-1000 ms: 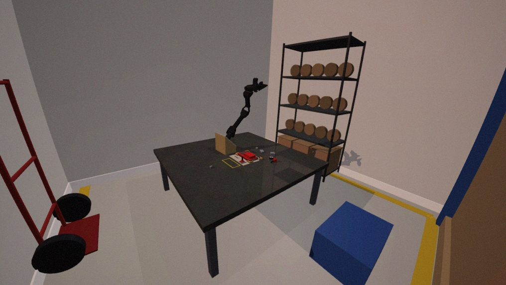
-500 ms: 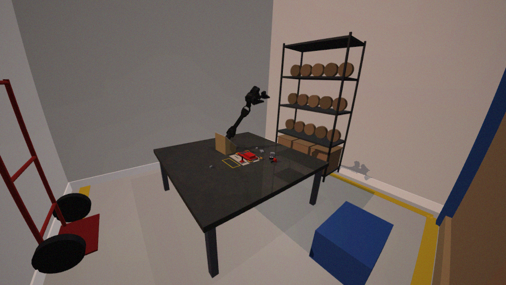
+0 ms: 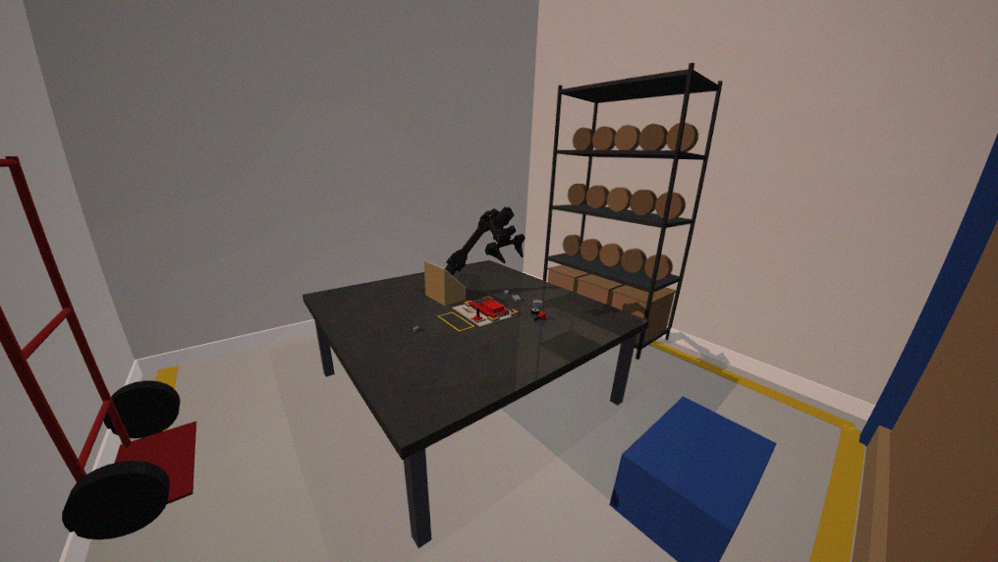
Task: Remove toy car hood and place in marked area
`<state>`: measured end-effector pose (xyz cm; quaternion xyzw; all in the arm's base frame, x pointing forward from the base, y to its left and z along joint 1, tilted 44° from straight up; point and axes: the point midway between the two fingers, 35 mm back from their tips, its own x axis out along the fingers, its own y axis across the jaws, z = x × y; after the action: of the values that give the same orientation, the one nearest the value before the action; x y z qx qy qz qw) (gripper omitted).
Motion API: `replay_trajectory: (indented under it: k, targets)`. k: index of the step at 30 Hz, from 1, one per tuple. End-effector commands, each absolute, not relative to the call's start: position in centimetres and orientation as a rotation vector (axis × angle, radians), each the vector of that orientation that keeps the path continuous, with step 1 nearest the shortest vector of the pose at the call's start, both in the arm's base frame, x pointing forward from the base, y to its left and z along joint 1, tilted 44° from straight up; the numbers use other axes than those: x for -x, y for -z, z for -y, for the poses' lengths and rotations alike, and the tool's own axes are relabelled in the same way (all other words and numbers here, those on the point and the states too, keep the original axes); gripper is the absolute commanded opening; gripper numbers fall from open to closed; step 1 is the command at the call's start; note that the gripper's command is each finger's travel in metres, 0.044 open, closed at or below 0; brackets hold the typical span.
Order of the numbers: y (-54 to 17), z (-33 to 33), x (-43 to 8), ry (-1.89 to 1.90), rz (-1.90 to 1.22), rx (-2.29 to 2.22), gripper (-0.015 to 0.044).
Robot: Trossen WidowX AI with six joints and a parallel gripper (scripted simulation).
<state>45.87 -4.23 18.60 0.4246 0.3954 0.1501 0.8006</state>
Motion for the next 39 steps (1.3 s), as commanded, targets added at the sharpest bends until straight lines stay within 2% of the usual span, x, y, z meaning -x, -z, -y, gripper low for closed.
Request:
replay_trajectory:
  k: [1,8,13,39]
  targets:
    - [-14.0,0.9,-43.7,-0.37,-1.031,-0.826,0.044]
    - [-7.2,-5.1,-37.4,-0.553,-1.395,-0.626,0.044]
    - [-5.1,-7.3,-32.8,-0.675,-1.562,-0.53,0.044]
    - [-3.7,-8.7,-32.6,-0.678,-1.565,-0.527,0.044]
